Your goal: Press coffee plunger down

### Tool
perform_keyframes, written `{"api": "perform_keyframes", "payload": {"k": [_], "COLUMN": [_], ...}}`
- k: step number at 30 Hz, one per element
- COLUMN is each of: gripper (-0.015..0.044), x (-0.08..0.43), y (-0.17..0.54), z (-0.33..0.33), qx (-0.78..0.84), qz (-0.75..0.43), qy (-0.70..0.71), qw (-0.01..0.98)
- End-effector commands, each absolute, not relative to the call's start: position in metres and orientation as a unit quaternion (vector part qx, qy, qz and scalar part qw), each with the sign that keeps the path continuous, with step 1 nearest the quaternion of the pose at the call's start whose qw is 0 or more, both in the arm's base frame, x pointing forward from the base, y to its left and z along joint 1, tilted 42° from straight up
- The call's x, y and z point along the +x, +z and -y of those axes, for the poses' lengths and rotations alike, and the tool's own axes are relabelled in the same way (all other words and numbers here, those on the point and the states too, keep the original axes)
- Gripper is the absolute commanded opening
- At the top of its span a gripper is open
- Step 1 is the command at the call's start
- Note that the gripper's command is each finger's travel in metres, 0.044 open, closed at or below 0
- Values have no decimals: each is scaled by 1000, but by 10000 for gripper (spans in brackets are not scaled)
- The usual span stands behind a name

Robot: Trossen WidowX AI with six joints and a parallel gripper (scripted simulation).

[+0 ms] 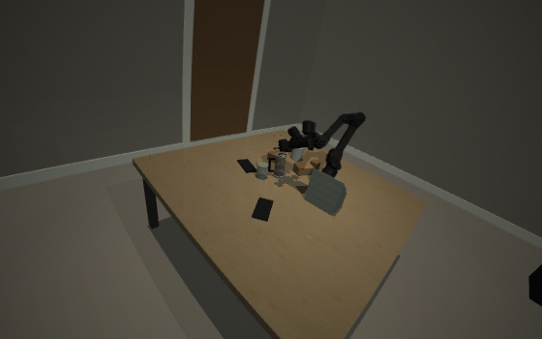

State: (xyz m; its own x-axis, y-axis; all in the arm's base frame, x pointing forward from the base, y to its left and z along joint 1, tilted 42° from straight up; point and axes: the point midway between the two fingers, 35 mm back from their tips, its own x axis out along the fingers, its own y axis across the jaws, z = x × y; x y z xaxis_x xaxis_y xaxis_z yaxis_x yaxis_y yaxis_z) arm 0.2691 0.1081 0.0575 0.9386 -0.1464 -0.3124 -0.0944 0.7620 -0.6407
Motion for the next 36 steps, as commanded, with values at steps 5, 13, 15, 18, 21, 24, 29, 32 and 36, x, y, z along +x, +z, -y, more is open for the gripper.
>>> {"api": "perform_keyframes", "payload": {"k": [5, 13, 15, 18, 21, 24, 29, 32, 36], "gripper": [112, 112, 112, 112, 112, 112, 112, 112, 112], "x": [270, 278, 279, 279, 280, 280, 281, 281, 282], "y": [40, 37, 37, 37, 37, 37, 37, 37, 39], "z": [-93, -90, -91, -91, -92, -92, -93, -93, -96], "qx": [-358, -360, -360, -359, -359, -359, -359, -359, -355], "qz": [-188, -185, -185, -185, -185, -185, -185, -185, -179], "qy": [-12, -13, -13, -13, -13, -13, -13, -13, -11], "qw": [914, 914, 914, 914, 915, 915, 915, 915, 918]}}
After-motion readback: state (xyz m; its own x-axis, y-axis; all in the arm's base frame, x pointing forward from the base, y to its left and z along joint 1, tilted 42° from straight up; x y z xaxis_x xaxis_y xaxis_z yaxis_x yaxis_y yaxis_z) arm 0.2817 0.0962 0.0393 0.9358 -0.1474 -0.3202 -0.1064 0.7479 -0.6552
